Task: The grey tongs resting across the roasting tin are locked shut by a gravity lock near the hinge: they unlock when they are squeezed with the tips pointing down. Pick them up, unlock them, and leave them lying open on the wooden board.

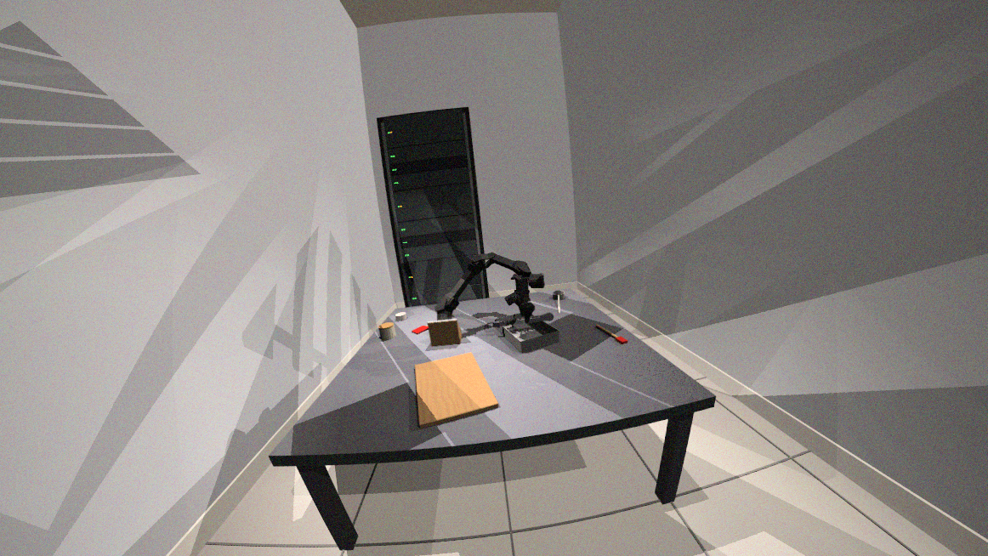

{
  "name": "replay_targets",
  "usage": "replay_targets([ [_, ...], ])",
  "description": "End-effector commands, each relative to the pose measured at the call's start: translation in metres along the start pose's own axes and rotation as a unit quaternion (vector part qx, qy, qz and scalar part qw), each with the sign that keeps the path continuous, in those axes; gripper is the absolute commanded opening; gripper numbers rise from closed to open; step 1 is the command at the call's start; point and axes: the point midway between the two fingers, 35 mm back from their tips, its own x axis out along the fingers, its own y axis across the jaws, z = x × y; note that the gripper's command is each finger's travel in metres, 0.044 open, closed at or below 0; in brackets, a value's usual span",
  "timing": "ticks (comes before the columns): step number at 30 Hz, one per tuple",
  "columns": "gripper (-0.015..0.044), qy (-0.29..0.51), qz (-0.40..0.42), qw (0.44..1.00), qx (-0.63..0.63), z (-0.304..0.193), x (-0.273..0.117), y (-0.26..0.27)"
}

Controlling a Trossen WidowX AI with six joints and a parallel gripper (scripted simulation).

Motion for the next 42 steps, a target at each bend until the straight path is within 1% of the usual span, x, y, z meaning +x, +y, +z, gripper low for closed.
replay_targets([
  [1, 0.044, -0.002, -0.004, 1.0, 0.005, 0.001, 0.01, 0.0],
  [22, 0.044, -0.002, -0.005, 1.0, 0.005, 0.003, 0.044, -0.001],
  [27, 0.044, -0.002, -0.005, 1.0, 0.005, 0.003, 0.046, -0.001],
  [39, 0.0125, -0.001, -0.002, 1.0, 0.0, 0.002, 0.042, -0.002],
  [42, 0.0105, -0.001, -0.002, 1.0, 0.0, 0.002, 0.042, -0.002],
])
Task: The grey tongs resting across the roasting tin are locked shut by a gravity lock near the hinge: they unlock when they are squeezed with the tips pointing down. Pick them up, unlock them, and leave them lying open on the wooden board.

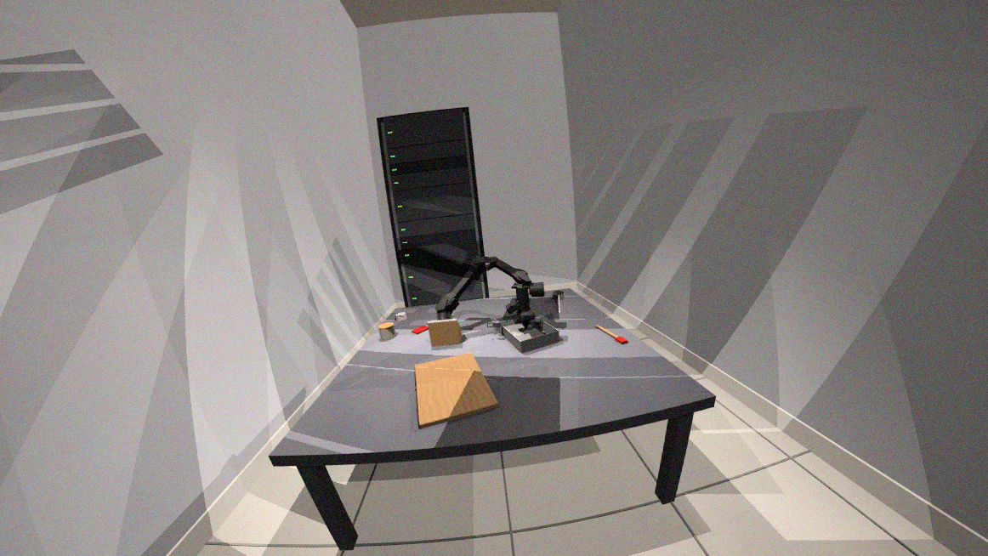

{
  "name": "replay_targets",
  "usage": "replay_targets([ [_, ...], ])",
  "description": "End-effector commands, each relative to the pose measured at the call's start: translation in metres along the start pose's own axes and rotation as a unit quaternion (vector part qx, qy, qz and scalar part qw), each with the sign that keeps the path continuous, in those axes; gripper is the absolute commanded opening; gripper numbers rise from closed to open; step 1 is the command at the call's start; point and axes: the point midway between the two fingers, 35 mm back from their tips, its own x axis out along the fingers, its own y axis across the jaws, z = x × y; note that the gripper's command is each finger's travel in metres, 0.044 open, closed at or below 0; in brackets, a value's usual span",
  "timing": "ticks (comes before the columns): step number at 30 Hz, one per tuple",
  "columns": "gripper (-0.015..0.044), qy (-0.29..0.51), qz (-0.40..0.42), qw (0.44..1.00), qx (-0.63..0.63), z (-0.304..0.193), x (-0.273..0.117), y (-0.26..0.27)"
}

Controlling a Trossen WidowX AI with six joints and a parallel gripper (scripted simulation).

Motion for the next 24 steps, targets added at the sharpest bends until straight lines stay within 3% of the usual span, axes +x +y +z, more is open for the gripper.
replay_targets([
  [1, 0.0098, 0.0, -0.001, 1.0, 0.0, 0.0, 0.0, 0.0],
  [13, 0.0018, 0.0, -0.001, 1.0, 0.0, 0.0, 0.0, 0.0],
  [18, -0.0113, 0.0, -0.001, 1.0, 0.0, 0.0, 0.0, 0.0],
  [20, -0.015, 0.0, 0.0, 1.0, 0.0, -0.002, -0.007, 0.0],
  [24, -0.015, 0.0, 0.002, 1.0, 0.002, -0.006, -0.046, 0.004],
])
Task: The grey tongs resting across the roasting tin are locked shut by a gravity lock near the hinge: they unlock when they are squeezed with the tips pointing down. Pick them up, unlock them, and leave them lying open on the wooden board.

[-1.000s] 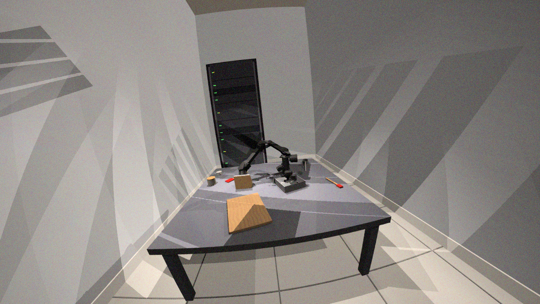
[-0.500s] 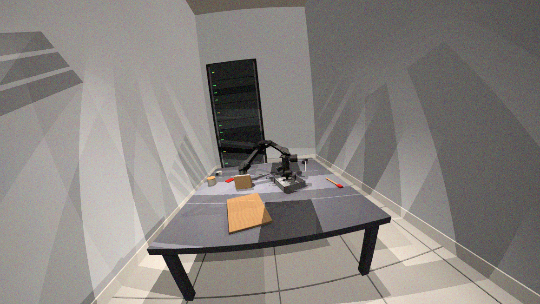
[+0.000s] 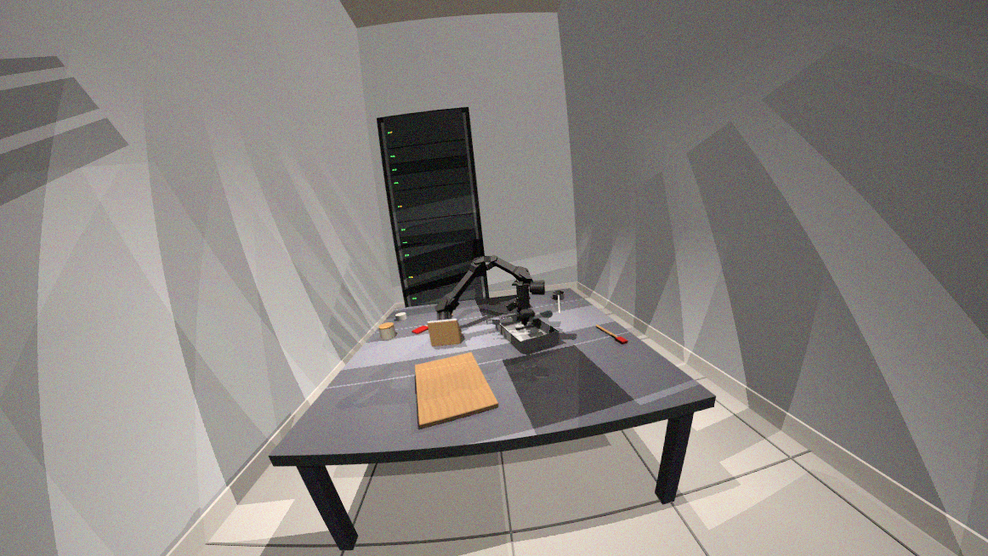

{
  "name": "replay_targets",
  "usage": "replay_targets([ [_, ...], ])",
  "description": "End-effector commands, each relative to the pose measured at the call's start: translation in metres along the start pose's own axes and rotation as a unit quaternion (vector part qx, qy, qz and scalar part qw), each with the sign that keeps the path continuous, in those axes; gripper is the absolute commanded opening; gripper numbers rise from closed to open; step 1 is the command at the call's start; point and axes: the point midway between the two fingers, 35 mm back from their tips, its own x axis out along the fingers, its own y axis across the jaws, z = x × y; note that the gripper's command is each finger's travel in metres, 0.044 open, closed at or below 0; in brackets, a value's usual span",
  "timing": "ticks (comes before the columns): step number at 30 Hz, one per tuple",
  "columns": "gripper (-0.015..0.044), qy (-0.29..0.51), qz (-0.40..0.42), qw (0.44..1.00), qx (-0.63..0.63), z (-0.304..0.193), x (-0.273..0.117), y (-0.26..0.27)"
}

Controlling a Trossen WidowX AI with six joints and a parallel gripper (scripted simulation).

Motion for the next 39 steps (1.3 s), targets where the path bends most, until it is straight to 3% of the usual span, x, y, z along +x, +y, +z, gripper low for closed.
replay_targets([
  [1, -0.015, 0.008, 0.006, 1.0, 0.0, -0.005, -0.047, 0.007],
  [5, -0.015, 0.007, 0.004, 1.0, 0.003, 0.001, -0.106, 0.005],
  [7, -0.015, 0.007, 0.003, 1.0, 0.003, 0.003, -0.116, 0.004],
  [22, -0.015, 0.008, 0.002, 1.0, -0.005, 0.004, -0.115, 0.009],
  [39, -0.015, 0.004, 0.02, 0.983, -0.183, 0.042, -0.126, 0.122],
])
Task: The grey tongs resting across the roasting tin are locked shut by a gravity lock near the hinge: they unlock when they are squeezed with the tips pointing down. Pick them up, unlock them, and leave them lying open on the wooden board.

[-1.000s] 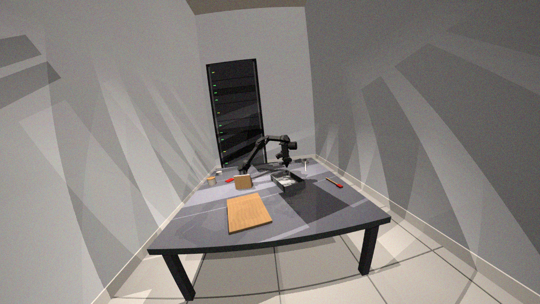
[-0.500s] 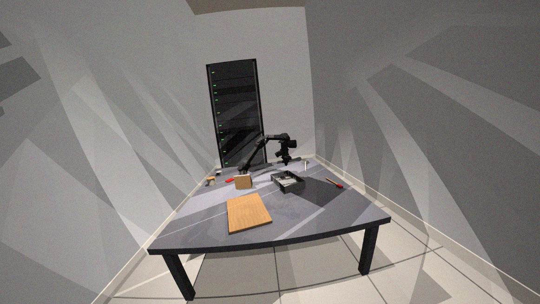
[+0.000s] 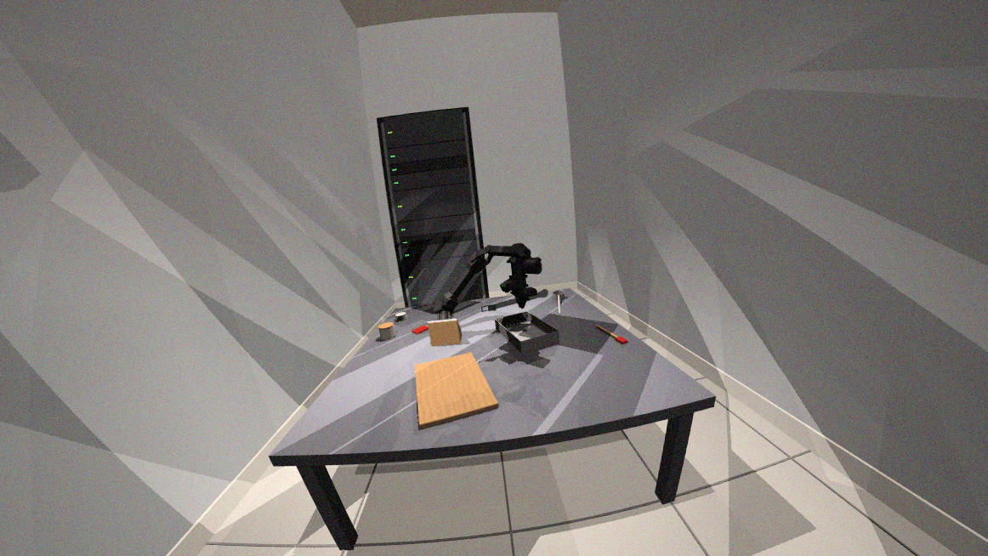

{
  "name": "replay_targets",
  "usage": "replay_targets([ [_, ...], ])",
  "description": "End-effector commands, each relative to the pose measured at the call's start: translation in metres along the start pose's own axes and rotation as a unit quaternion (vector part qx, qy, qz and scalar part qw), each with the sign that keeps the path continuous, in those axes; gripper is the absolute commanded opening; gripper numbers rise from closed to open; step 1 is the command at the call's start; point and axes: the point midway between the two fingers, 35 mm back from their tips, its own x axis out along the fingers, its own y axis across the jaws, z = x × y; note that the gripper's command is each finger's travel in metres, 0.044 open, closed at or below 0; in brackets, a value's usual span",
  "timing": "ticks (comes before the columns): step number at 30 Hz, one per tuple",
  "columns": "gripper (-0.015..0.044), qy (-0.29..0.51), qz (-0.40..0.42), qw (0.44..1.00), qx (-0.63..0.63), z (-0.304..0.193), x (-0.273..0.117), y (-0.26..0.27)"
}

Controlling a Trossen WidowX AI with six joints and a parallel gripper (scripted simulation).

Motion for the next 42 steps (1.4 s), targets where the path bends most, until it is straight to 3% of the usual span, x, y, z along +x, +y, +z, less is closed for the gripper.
replay_targets([
  [1, -0.015, -0.002, 0.005, 0.999, -0.049, 0.022, -0.002, 0.026],
  [22, -0.015, -0.001, -0.003, 0.962, -0.272, 0.139, 0.005, 0.112],
  [34, -0.015, -0.001, -0.003, 0.955, -0.298, 0.155, 0.005, 0.119],
  [42, -0.015, -0.007, 0.005, 0.928, -0.373, 0.208, -0.004, 0.132],
])
